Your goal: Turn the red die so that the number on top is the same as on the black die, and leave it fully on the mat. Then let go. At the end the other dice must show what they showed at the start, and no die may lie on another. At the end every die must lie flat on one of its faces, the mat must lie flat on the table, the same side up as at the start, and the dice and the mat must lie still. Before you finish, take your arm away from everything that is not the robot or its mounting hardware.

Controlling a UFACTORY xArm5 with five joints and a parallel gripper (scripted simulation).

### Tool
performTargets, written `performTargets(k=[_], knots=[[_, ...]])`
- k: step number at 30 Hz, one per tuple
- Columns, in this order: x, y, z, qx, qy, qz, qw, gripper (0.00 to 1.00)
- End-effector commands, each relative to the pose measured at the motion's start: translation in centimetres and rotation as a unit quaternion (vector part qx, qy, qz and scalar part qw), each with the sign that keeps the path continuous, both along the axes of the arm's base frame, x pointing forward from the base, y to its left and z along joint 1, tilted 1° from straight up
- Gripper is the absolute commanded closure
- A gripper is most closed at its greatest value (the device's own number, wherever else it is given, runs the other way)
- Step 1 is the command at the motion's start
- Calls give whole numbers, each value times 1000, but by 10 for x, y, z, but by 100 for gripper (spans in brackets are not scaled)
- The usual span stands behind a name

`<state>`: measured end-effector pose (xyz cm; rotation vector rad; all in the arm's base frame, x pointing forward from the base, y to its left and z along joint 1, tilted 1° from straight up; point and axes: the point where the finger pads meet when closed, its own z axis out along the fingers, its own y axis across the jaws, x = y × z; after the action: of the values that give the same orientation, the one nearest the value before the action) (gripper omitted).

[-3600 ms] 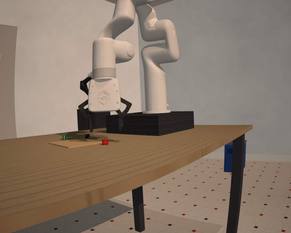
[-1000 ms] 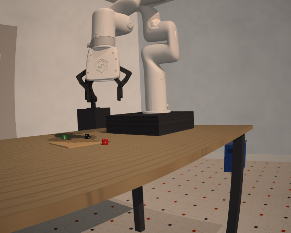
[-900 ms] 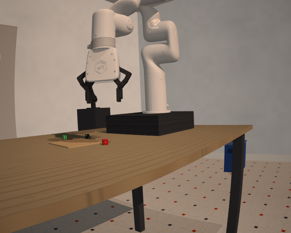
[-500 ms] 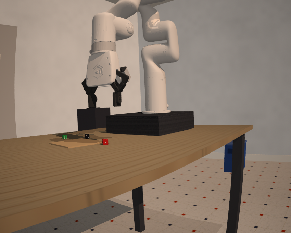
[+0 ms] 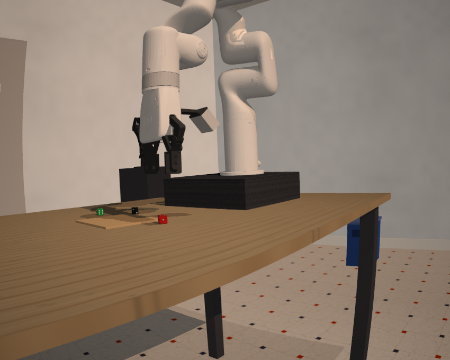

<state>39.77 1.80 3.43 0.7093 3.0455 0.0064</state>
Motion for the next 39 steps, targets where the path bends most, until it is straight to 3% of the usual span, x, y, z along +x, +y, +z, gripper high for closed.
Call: performTargets(k=[1,6,12,13,39], knots=[[1,0,-5,2,-2,-87,996,0],[0,0,-9,3,-2,-144,990,0],[0,0,-9,3,-2,-153,988,0],[0,0,-9,3,-2,-153,988,69],[0,0,-9,3,-2,-153,988,69]])
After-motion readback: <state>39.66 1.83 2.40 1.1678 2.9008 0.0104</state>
